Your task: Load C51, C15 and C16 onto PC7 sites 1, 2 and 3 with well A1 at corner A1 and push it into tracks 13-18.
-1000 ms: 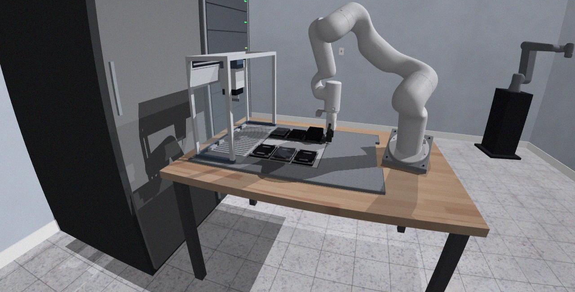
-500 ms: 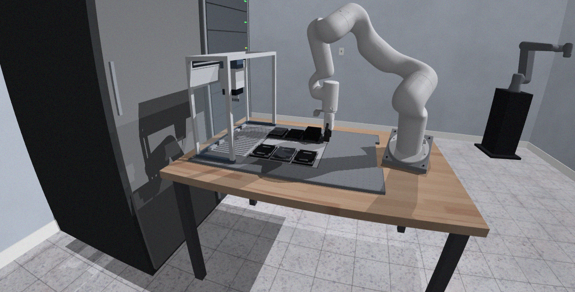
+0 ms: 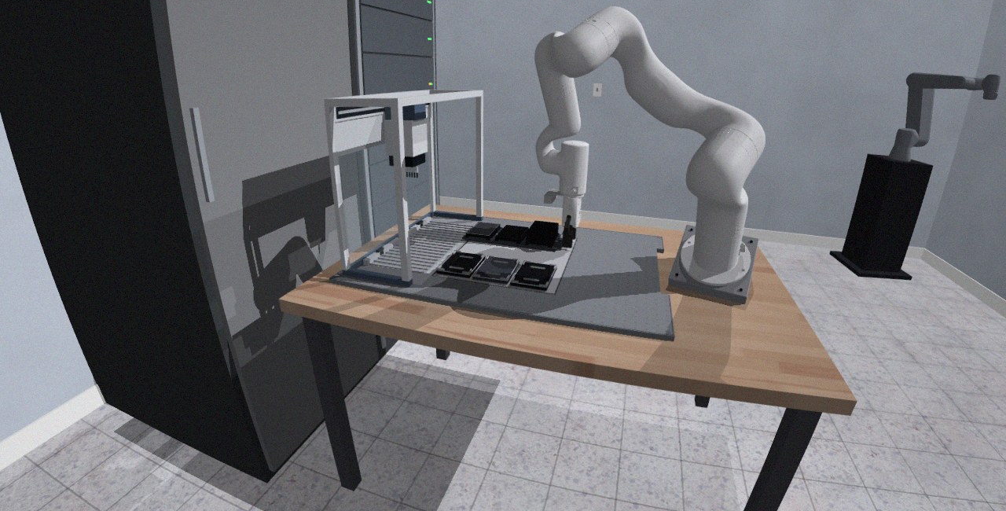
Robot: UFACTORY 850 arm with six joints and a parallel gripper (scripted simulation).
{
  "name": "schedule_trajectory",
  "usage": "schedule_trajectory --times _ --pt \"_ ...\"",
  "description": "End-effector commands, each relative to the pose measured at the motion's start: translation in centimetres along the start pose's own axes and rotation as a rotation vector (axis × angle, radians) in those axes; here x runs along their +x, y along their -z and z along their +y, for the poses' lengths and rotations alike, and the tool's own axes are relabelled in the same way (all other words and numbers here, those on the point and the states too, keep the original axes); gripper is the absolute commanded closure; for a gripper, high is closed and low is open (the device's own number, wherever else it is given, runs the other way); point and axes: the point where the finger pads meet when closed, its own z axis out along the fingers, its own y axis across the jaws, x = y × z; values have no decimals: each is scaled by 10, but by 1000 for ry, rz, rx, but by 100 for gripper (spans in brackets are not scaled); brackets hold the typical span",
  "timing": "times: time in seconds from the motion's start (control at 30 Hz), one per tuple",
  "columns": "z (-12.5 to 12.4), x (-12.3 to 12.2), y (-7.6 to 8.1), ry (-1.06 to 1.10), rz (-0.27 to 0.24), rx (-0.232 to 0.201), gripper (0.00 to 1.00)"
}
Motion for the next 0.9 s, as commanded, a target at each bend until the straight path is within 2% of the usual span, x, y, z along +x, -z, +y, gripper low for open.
schedule_trajectory --times 0.0,0.87 --pt "0 6 1 0 1 -1 18" --pt "0 29 1 0 1 -1 18"
